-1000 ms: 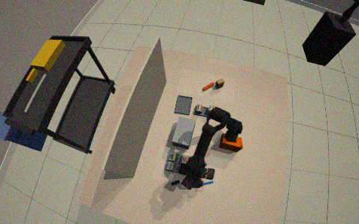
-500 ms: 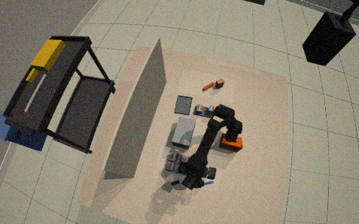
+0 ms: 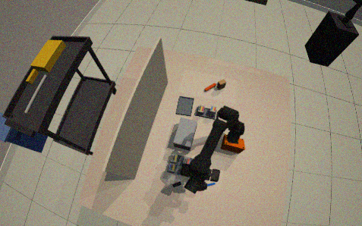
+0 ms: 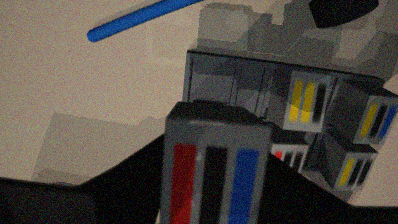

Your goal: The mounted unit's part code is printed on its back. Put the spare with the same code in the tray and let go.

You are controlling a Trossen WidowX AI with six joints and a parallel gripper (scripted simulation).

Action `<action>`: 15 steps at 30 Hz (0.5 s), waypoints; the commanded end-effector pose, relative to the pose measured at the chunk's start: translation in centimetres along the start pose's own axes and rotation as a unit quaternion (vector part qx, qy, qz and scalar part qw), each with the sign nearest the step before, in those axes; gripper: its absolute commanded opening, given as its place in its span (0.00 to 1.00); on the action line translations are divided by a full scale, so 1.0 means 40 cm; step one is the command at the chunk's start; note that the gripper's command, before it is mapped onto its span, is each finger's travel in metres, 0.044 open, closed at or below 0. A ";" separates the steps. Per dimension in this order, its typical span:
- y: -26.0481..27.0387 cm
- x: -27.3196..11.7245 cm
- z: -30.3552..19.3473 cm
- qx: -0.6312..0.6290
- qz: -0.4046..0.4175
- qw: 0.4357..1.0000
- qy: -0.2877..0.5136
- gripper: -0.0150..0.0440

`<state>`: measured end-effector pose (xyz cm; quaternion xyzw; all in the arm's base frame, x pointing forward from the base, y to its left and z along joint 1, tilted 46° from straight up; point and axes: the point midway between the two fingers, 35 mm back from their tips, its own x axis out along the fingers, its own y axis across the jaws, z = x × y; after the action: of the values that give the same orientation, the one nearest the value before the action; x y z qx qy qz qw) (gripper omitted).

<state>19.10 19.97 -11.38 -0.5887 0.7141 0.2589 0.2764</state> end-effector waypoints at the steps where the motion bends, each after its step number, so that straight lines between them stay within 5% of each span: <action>1: 0.007 -0.051 0.004 0.003 -0.001 1.000 -0.007 0.25; 15: -0.086 -0.092 -0.071 0.041 0.017 0.998 -0.043 0.25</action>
<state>20.98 20.67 -8.62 -0.5593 0.7243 0.2554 0.3121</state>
